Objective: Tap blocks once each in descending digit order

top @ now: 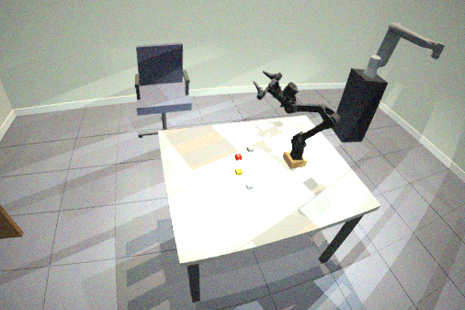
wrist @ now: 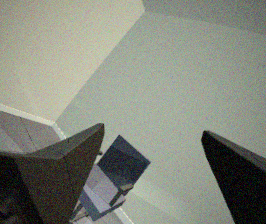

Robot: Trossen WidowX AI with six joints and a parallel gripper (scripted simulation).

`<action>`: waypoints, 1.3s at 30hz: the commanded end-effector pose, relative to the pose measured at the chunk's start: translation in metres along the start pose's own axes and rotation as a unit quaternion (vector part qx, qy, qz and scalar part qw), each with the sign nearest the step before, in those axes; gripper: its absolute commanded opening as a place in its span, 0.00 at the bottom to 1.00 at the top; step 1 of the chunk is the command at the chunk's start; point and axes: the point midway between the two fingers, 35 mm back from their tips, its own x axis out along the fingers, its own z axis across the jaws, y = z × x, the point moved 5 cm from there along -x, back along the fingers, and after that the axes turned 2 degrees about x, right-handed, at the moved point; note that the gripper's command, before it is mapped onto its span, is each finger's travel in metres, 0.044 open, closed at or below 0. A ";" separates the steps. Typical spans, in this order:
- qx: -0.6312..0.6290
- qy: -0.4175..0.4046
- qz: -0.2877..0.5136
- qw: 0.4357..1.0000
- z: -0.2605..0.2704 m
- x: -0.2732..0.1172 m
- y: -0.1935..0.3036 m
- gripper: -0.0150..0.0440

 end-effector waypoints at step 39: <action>-0.049 -0.552 0.631 0.542 0.196 -0.066 0.063 0.93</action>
